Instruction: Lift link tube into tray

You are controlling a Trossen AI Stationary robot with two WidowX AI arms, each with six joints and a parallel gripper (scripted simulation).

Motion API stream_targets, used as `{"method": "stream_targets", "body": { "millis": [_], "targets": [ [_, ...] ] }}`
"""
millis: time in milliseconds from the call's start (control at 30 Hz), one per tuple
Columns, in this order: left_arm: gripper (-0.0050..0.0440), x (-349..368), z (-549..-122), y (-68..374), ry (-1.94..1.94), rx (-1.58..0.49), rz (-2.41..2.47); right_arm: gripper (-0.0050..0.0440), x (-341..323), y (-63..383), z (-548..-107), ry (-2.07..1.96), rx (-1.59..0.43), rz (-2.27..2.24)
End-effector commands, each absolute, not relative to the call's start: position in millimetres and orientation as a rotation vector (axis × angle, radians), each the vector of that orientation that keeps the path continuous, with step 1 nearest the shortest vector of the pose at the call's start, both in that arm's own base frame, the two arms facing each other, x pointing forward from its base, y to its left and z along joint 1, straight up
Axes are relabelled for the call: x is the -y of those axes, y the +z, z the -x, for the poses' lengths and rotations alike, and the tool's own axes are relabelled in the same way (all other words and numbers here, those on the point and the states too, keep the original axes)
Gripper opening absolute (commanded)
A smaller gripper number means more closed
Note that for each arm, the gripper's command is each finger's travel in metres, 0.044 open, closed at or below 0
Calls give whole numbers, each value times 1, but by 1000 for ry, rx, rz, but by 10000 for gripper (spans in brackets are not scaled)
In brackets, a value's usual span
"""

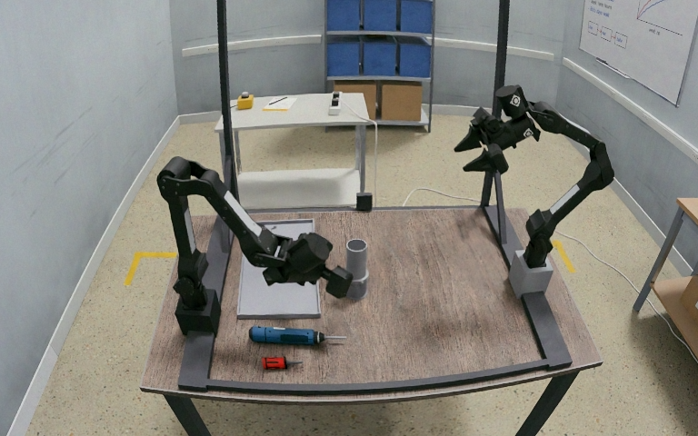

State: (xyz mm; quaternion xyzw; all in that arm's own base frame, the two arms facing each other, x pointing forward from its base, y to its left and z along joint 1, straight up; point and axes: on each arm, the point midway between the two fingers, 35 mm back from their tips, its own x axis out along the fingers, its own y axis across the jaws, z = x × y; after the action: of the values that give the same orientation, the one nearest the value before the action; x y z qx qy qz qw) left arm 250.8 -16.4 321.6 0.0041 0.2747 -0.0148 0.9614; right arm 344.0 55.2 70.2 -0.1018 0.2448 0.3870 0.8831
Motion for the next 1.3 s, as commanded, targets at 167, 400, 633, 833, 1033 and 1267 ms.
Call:
{"method": "stream_targets", "body": {
  "millis": [167, 400, 633, 833, 1033, 1267],
  "targets": [
    [440, 16, -250, 326, -29, -546, -7, 354, -66, 74, -363, 805, -474, 228],
    [440, 16, -250, 326, -29, -546, -7, 354, -80, 64, -375, 805, -472, 227],
    [440, 16, -250, 326, -29, -546, -7, 354, -90, 57, -384, 805, -471, 226],
    [440, 16, -250, 326, -29, -546, -7, 354, -101, 48, -395, 805, -470, 225],
    [440, 16, -250, 326, -29, -546, -7, 354, -111, 41, -403, 805, -469, 224],
    [440, 16, -250, 326, -29, -546, -7, 354, -115, 38, -407, 805, -469, 224]
  ]
}}
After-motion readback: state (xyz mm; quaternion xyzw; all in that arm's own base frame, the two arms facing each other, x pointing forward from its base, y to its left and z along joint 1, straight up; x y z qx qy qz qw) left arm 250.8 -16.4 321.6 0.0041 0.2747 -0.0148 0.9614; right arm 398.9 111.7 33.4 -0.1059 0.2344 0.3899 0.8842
